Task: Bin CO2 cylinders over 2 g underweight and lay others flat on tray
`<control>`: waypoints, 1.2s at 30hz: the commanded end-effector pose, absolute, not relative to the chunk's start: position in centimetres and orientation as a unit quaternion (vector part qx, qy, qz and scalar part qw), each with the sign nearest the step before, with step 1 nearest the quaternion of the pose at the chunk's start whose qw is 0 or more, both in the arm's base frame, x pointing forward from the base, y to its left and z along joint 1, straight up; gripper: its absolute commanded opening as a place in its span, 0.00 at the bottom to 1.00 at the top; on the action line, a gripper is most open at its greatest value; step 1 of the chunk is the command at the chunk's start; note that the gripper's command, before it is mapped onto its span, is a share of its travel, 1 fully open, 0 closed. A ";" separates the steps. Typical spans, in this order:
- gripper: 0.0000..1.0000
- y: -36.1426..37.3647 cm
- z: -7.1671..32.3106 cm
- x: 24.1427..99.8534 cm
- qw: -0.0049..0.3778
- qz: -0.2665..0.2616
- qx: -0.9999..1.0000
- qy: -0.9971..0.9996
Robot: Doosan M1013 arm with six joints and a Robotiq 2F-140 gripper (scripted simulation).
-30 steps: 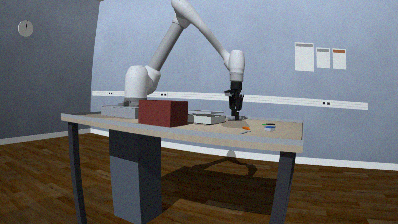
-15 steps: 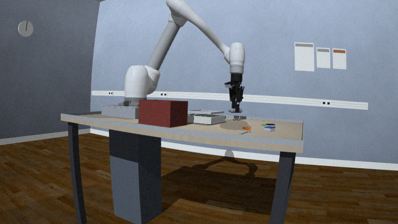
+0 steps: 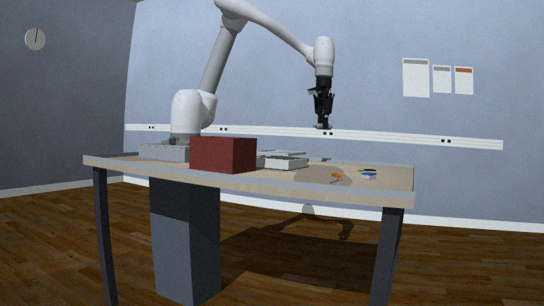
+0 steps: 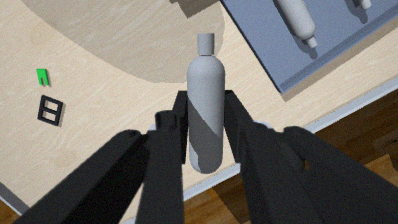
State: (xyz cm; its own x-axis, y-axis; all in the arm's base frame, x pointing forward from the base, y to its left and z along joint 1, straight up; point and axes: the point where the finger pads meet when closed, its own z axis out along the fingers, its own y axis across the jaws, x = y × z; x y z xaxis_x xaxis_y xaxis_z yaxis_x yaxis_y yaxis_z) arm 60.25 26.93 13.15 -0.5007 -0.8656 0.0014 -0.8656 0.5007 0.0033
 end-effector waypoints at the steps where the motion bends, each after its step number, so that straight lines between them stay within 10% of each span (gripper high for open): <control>1: 0.10 27.0 13.6 60.3 0.001 -0.001 0.500 -0.866; 36: 0.10 2.5 13.3 50.7 0.001 -0.001 0.687 -0.727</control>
